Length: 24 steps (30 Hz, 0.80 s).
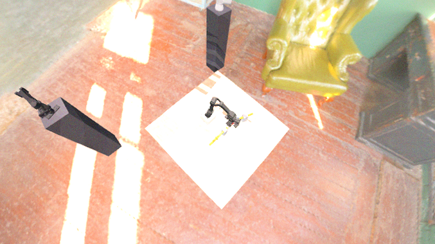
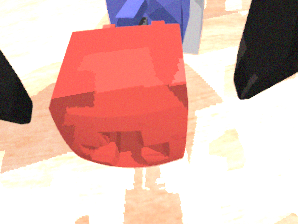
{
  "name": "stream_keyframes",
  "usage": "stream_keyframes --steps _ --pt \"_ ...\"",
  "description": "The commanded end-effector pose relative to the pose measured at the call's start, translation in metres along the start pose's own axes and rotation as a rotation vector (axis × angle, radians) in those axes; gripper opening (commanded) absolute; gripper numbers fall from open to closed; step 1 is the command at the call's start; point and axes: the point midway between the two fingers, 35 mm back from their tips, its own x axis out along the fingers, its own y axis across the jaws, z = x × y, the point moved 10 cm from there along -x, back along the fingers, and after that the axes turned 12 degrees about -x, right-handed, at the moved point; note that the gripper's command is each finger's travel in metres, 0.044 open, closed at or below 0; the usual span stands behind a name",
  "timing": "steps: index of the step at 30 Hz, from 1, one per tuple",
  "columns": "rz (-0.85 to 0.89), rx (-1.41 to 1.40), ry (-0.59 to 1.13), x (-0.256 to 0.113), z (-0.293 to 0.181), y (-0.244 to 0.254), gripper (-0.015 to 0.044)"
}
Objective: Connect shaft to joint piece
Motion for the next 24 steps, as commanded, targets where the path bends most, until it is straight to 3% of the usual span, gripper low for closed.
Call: stream_keyframes --steps 1,24 --pt "-0.002 -0.13 -0.02 -0.01 -0.006 0.005 0.044" --pt "-0.092 -0.9 -0.098 -0.066 -0.036 0.018 0.044"
